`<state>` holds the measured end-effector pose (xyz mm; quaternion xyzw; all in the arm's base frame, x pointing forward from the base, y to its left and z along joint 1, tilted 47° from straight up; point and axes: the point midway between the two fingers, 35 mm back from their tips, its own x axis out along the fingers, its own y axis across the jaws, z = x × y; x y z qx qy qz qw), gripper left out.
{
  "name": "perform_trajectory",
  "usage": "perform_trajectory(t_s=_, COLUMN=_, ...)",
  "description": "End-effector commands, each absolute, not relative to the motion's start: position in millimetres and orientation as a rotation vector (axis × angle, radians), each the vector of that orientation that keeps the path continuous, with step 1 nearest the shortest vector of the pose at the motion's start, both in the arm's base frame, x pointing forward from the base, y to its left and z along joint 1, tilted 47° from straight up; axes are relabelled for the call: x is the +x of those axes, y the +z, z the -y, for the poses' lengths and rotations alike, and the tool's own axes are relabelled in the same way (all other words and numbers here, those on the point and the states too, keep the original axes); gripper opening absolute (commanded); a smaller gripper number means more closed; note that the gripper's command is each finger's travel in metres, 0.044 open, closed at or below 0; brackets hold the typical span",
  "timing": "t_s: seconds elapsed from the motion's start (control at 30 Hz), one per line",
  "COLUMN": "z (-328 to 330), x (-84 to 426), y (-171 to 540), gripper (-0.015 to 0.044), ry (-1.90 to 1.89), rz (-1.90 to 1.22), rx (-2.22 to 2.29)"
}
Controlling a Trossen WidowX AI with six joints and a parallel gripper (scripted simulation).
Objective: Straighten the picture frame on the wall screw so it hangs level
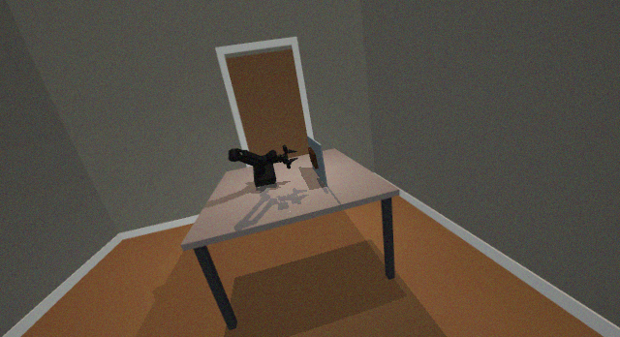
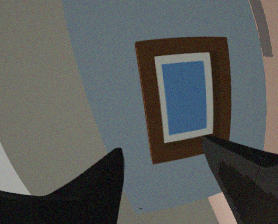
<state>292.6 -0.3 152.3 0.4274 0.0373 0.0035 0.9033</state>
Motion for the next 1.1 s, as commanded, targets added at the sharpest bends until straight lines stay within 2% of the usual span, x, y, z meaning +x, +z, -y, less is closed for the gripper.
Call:
perform_trajectory(t_s=0.0, z=0.2, x=296.2, y=151.8, gripper=0.026, ry=0.009, rz=-0.082, rx=0.878)
perform_trajectory(t_s=0.4, z=-3.0, x=371.3, y=146.5, gripper=0.026, ry=0.01, rz=-0.079, rx=0.878)
perform_trajectory(t_s=1.07, z=-3.2, x=373.3, y=146.0, gripper=0.026, ry=0.01, rz=-0.079, rx=0.878)
